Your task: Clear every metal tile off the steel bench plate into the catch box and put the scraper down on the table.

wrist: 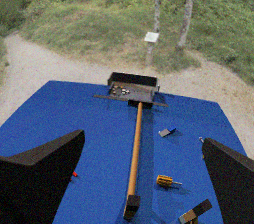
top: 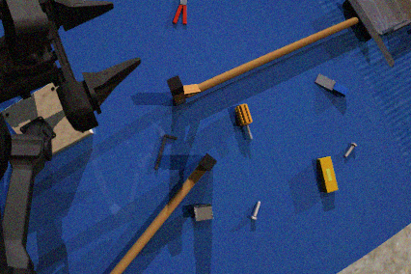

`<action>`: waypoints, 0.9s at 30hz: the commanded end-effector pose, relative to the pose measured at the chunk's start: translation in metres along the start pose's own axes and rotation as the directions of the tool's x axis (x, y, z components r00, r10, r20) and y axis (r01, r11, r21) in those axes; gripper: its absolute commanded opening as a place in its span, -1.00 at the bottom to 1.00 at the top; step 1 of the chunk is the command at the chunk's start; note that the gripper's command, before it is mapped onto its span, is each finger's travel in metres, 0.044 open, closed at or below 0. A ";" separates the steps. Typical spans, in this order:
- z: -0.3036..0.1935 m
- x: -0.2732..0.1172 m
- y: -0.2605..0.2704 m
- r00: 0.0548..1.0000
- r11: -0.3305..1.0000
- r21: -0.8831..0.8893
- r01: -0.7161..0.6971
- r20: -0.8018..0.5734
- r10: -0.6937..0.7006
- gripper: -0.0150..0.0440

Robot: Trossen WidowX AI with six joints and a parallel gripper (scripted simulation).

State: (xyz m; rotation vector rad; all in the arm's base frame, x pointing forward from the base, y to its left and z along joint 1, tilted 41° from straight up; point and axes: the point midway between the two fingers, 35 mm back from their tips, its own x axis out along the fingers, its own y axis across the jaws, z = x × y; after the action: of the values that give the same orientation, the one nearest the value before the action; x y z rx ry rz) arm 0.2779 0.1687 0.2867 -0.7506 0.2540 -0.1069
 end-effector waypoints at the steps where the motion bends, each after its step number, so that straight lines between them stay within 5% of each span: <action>1: 0.014 -0.012 -0.004 0.999 1.000 0.018 0.002 0.041 -0.003 1.00; 27: 0.030 -0.030 -0.006 0.996 0.999 0.041 -0.005 0.094 0.002 1.00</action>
State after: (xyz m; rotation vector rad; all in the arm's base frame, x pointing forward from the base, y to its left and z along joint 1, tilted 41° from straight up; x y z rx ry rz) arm 0.2570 0.1900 0.3163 -0.7100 0.1640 -0.0681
